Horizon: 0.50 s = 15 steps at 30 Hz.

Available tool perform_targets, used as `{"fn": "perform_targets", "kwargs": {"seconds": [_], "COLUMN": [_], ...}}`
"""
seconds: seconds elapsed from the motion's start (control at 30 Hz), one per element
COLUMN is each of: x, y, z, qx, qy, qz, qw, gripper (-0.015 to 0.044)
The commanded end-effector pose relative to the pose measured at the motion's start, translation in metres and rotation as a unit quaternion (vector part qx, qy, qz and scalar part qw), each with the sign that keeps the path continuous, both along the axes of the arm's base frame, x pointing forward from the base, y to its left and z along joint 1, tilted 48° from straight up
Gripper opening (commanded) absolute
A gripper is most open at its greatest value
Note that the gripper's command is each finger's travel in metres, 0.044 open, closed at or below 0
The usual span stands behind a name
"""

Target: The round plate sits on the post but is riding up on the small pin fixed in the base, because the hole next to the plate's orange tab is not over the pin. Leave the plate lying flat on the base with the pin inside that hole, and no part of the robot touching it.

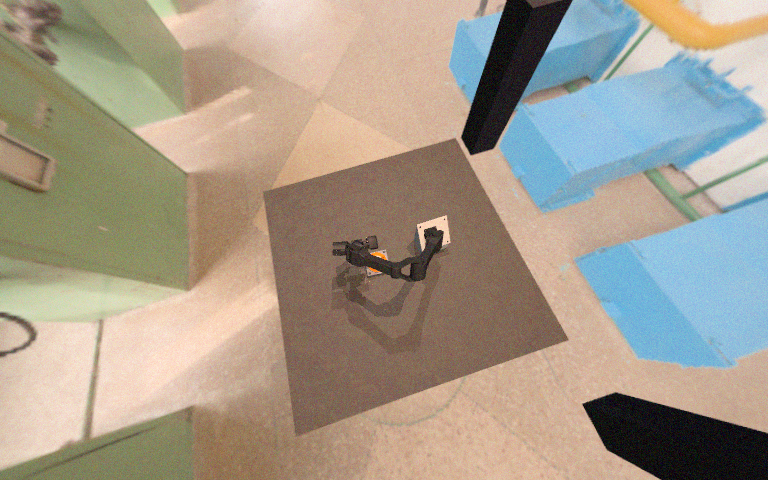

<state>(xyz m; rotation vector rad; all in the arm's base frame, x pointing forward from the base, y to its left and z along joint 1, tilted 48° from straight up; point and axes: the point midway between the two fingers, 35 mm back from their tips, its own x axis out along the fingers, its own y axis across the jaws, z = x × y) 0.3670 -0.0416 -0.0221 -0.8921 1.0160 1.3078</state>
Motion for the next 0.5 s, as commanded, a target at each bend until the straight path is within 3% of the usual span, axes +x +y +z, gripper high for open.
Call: {"fn": "perform_targets", "kwargs": {"seconds": [0.0,0.13,0.23,0.3,0.47], "x": [-0.001,-0.03,-0.056,-0.061,-0.1], "y": [0.001,0.02,0.038,0.041,0.067], "z": [0.0,0.004,0.009,0.01,0.02], "qx": [0.003,0.058,0.102,0.11,0.159], "qy": [0.003,0.074,0.152,0.168,0.301], "qz": [-0.008,-0.16,-0.293,-0.317,-0.49], "qw": [1.0,0.983,0.938,0.927,0.803], "gripper": [0.0374,0.0269,0.019,0.0137,0.0006]}}
